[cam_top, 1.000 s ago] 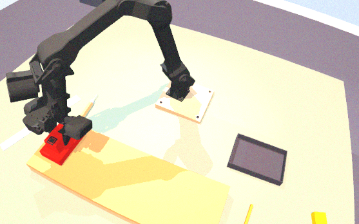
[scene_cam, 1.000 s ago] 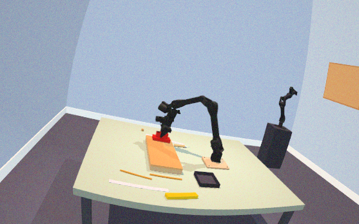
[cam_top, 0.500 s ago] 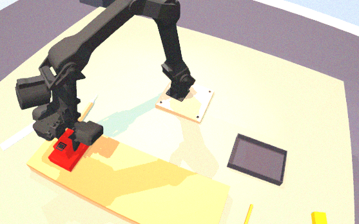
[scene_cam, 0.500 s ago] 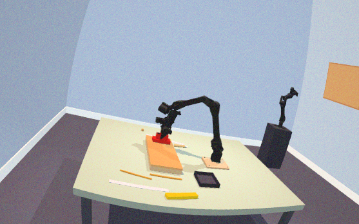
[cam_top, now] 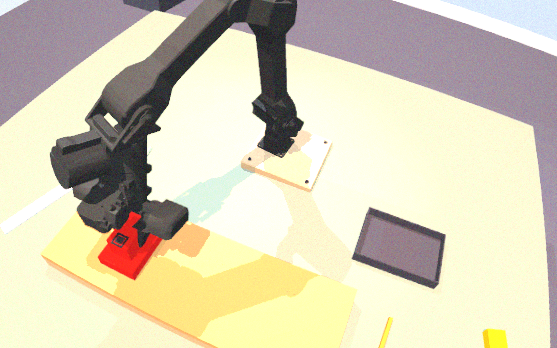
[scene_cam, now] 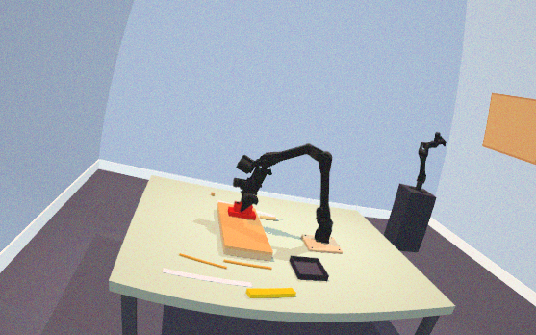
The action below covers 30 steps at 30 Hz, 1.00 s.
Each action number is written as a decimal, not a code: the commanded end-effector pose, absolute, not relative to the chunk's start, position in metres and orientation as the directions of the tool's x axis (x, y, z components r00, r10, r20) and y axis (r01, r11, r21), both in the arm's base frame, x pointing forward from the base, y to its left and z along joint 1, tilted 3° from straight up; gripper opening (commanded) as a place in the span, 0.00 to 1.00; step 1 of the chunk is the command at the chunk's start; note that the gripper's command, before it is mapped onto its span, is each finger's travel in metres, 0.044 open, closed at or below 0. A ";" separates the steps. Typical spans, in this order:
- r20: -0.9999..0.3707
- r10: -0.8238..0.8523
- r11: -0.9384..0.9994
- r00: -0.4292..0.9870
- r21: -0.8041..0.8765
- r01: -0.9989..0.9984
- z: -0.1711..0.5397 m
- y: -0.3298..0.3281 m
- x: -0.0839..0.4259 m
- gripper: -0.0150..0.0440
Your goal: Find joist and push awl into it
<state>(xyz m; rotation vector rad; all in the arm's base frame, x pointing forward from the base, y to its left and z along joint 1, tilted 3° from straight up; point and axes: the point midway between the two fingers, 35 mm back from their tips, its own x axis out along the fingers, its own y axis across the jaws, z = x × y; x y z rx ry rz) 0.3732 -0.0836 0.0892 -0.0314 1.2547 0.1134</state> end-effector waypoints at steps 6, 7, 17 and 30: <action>-0.950 0.071 0.994 0.303 0.042 -0.103 0.090 -0.050 0.368 0.25; -0.950 0.072 0.994 0.303 0.042 -0.103 0.090 -0.047 0.368 0.25; -0.950 0.075 0.994 0.303 0.045 -0.103 0.092 -0.012 0.364 0.25; -0.950 0.079 0.993 0.303 0.050 -0.103 0.094 0.033 0.360 0.25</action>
